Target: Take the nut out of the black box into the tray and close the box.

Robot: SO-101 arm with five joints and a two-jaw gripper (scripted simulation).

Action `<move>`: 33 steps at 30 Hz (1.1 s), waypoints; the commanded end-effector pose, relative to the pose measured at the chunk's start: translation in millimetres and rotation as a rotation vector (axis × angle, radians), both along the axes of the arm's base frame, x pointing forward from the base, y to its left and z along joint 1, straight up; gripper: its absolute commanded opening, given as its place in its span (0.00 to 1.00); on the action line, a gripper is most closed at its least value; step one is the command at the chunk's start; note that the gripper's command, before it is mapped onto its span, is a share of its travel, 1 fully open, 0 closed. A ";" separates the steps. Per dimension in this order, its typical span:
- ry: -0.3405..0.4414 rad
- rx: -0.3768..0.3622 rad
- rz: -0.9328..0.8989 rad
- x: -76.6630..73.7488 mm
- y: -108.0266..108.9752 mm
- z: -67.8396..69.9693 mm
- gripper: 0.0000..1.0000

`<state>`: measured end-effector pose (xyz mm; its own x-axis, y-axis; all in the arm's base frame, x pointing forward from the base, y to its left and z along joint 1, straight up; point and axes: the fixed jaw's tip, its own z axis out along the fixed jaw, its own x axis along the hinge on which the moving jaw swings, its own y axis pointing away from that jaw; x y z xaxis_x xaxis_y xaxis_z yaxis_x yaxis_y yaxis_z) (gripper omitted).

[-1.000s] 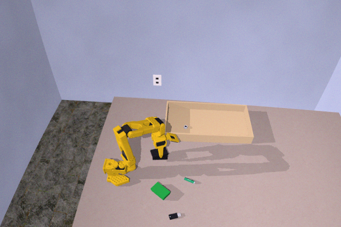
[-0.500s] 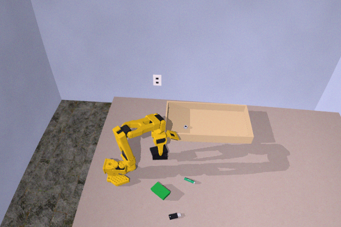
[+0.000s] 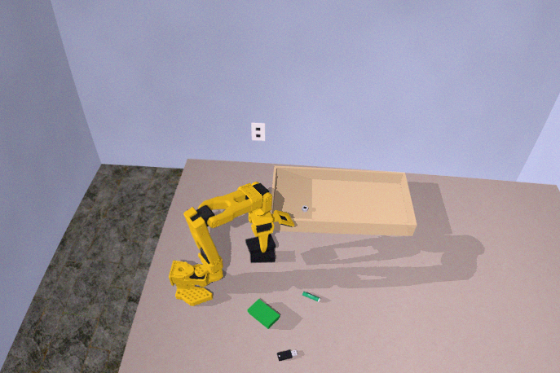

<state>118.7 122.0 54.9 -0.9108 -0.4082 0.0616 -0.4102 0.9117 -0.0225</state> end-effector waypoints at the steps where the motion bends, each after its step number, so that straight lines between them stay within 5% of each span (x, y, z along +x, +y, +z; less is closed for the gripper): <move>1: -0.047 0.046 0.003 3.7 6.0 12.0 0.21; 33: -0.047 0.046 0.003 6.7 8.7 21.1 0.21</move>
<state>121.7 124.8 64.6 -0.9115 -0.4089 0.0430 -0.4099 0.9120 -0.0160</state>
